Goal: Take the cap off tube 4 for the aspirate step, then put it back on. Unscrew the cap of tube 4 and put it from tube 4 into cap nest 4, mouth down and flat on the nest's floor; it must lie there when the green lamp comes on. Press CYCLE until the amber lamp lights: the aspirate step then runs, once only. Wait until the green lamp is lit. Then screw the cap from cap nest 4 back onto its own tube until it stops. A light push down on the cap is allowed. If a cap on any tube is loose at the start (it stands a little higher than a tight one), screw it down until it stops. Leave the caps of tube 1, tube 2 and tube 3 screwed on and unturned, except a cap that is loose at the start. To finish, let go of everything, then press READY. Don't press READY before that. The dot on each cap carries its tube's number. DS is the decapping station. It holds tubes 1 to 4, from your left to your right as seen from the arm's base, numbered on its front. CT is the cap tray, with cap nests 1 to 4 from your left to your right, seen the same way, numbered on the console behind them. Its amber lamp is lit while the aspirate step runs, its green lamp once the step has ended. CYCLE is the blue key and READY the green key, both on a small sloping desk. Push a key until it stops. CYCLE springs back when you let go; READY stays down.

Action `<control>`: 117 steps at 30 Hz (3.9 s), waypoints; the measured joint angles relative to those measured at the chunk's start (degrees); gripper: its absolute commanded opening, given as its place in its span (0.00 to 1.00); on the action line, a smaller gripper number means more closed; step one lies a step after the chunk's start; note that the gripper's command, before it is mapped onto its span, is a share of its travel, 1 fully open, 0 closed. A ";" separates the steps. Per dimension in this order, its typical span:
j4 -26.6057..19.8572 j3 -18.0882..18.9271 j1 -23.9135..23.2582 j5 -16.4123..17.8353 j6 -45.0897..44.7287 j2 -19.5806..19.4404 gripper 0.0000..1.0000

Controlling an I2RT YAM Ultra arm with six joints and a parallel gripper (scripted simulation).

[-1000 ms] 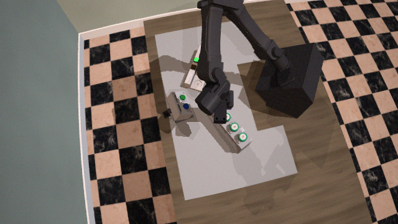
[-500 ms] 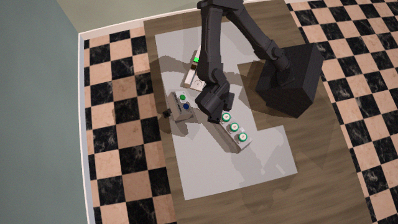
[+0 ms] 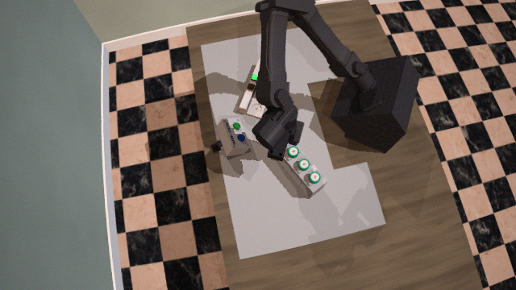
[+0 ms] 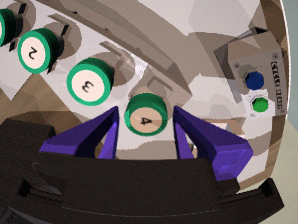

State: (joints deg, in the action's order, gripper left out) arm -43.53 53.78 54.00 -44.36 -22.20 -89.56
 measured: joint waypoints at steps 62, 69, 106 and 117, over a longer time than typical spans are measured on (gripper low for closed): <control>0.55 -0.07 -0.24 0.24 44.48 -0.11 0.49; 0.55 -0.07 -0.24 0.24 38.27 -0.11 0.49; 0.57 -0.07 -0.24 0.13 0.00 -0.11 0.00; 0.59 -0.07 -0.24 0.13 11.54 -0.11 0.00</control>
State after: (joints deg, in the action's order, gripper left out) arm -42.94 53.71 53.76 -44.23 -10.66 -89.67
